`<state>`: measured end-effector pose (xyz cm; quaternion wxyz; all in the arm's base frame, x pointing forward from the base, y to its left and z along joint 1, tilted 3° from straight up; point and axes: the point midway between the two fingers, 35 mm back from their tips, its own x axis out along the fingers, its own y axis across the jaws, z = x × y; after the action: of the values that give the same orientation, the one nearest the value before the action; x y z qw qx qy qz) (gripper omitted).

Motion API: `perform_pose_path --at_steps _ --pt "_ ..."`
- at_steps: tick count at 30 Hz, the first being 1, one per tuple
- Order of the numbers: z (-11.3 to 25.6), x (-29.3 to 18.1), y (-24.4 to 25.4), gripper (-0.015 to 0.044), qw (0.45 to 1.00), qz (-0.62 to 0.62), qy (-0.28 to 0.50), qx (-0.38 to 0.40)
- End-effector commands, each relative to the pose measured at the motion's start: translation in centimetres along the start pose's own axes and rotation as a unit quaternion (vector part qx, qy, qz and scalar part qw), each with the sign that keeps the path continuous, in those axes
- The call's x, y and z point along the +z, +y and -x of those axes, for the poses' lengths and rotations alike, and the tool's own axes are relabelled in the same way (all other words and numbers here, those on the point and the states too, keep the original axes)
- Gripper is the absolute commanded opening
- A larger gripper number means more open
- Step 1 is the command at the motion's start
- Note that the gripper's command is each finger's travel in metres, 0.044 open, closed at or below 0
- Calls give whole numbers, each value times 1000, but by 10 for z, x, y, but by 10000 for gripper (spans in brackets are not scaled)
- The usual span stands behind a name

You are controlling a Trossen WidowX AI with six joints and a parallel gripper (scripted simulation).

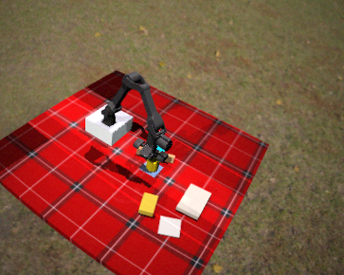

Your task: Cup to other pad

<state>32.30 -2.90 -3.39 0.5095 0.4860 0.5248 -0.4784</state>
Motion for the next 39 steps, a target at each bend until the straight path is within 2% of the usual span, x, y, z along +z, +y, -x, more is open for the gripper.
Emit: perform_pose_path --at_steps 1,17,39 --pt "7 0 2 0 1000 0 0 2" --pt "71 1 -5 0 1000 -1 2 1" --pt "68 -1 -8 0 1000 -4 1 -3"
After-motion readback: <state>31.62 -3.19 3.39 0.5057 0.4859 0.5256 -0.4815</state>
